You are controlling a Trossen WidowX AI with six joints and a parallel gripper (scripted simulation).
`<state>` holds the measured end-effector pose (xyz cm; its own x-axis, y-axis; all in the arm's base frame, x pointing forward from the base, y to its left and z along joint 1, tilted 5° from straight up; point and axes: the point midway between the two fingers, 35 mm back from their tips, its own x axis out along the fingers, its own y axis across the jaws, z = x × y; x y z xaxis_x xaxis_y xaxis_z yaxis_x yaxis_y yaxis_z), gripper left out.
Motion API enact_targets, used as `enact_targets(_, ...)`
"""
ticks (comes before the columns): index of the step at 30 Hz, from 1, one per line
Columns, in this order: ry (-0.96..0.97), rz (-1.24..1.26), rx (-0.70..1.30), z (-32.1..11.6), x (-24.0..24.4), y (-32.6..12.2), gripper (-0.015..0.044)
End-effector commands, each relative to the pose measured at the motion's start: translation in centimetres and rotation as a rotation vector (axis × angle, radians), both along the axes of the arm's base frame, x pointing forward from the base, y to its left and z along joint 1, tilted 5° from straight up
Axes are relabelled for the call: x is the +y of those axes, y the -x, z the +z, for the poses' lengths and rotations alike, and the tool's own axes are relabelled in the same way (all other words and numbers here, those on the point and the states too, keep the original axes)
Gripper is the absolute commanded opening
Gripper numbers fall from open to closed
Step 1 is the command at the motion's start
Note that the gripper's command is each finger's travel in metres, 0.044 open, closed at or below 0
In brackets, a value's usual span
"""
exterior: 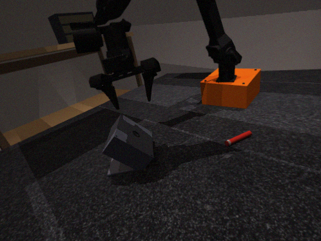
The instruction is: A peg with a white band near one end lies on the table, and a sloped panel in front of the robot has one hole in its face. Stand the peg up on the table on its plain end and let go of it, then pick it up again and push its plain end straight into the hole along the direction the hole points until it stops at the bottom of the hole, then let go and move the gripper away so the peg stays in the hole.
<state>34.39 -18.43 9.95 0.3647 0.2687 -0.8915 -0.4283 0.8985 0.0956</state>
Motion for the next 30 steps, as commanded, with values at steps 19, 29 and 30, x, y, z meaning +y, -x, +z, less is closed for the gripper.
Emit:
enact_targets(19, 0.186, 0.62, -0.04, -1.5, 8.7, -0.5, 0.044)
enact_targets(29, 0.258, 0.95, -0.064, -2.4, 13.1, 0.1, 0.044)
enact_targets(30, 0.265, 0.983, -0.067, -2.5, 13.5, 0.2, 0.044)
